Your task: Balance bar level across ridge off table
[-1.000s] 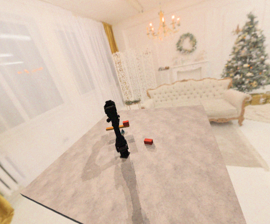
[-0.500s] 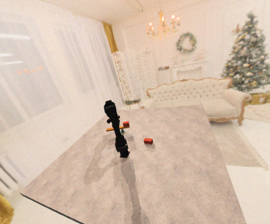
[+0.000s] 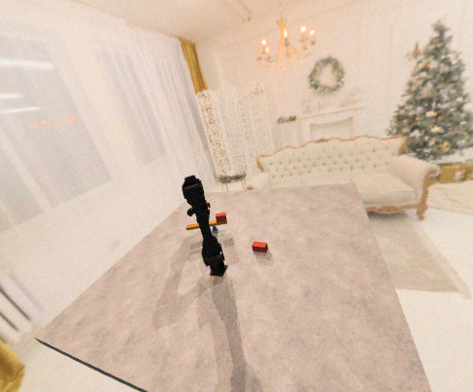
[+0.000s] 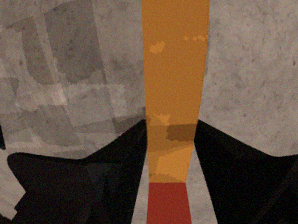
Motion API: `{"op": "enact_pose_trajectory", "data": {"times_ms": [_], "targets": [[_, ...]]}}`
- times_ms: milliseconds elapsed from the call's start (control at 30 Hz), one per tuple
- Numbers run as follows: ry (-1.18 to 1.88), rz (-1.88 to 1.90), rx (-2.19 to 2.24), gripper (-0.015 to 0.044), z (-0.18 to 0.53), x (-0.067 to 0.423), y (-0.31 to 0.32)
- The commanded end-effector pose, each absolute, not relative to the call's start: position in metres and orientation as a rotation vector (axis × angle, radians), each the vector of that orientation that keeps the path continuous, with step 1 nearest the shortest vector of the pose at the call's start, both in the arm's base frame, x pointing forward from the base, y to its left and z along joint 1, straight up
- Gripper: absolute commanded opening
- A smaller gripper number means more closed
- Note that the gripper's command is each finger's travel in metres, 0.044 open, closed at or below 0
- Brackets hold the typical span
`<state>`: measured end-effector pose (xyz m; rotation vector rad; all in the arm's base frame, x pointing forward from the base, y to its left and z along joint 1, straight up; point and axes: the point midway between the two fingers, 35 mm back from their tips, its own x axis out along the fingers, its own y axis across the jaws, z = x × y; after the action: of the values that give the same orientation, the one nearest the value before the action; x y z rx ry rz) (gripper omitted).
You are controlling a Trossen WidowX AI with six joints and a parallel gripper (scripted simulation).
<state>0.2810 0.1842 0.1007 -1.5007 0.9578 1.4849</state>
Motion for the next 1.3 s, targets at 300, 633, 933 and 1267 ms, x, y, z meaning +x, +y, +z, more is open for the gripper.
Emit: {"op": "enact_pose_trajectory", "data": {"times_ms": [300,633,933,1267], "targets": [[0.954,1.484,-1.508,0.0,0.0998,0.2817,0.184],[0.954,1.484,-1.508,0.0,0.0989,0.2817,0.1839],[0.954,1.484,-1.508,0.0,0.0982,0.2817,0.1839],[0.954,1.484,-1.508,0.0,0.0974,0.2818,0.1839]]}}
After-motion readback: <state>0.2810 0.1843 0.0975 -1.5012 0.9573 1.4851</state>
